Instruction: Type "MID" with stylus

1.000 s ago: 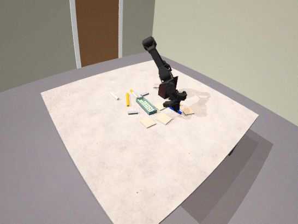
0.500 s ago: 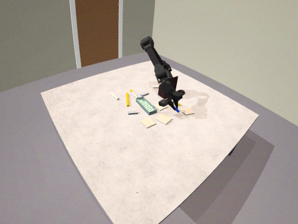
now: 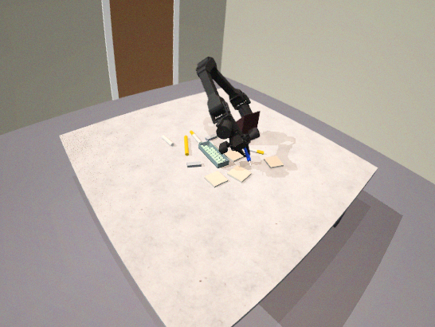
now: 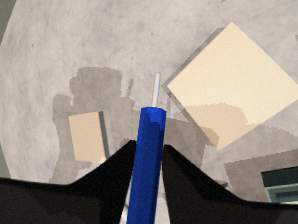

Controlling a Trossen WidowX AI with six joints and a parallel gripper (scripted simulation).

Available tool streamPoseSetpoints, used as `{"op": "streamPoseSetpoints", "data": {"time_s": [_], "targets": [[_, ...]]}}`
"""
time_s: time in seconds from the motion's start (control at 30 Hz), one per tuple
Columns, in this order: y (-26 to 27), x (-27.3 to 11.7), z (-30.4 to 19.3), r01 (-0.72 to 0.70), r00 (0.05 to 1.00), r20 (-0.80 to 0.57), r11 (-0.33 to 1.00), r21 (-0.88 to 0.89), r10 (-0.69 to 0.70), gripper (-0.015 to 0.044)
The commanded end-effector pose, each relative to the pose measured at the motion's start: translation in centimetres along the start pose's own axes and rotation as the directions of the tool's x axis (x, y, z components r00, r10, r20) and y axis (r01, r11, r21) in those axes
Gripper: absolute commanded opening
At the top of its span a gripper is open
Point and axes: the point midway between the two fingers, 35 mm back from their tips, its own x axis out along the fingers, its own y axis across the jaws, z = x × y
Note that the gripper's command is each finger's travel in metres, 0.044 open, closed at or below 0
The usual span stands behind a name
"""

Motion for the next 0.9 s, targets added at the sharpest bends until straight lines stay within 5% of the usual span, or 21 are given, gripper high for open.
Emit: {"op": "streamPoseSetpoints", "data": {"time_s": [0.0,0.4,0.87], "targets": [[-1.0,-1.3,0.0,-0.038,0.999,-0.014,0.986,0.16,0.041,0.0],[-4.3,-5.1,-1.2,-0.082,0.981,-0.084,0.767,0.637,0.175,0.0],[-7.9,-9.8,-4.0,0.043,0.929,-0.142,0.282,0.958,0.341,0.0]]}}
